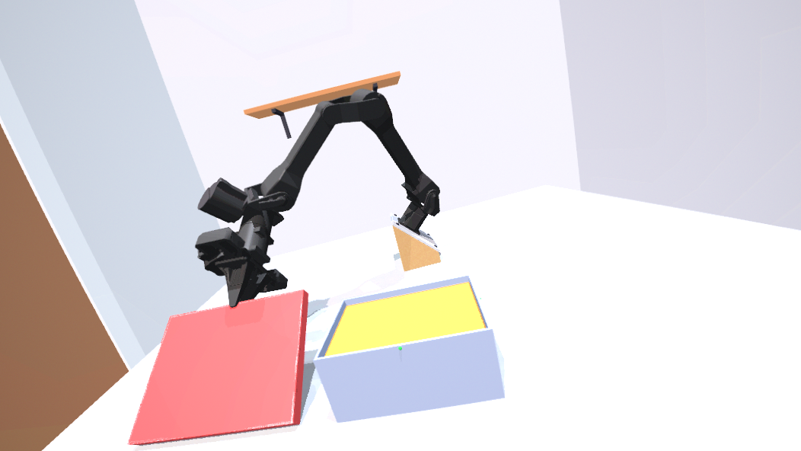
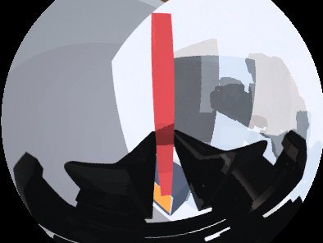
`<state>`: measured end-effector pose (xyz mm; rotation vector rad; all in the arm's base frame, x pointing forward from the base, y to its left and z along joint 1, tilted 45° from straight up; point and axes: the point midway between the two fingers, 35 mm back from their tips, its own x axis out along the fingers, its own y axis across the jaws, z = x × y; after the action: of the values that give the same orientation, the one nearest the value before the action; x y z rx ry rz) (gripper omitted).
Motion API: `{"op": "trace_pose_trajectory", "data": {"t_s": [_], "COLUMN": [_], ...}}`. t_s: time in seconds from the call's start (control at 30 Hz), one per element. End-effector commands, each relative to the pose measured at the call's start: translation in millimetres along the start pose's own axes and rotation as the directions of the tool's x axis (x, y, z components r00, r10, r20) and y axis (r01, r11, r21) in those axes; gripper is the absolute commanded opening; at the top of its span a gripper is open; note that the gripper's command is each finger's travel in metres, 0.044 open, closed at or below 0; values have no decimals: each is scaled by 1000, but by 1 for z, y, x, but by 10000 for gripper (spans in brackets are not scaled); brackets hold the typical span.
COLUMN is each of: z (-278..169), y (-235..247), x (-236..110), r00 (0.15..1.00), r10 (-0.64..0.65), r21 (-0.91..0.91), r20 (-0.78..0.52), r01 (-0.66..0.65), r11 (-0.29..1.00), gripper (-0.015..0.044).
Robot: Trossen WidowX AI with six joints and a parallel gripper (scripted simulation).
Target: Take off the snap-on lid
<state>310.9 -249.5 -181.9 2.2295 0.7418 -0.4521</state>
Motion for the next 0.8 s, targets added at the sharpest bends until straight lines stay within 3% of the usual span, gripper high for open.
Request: {"op": "trace_pose_trajectory", "data": {"t_s": [0.0,0.77], "z": [-5,-5], "y": [-12,-26], "x": [8,20], "r00": [1000,1000], "r10": [-21,-20], "r21": [12,12], "r20": [-13,-14], "r01": [21,20], "r11": [1000,1000], "gripper": [0,0]}}
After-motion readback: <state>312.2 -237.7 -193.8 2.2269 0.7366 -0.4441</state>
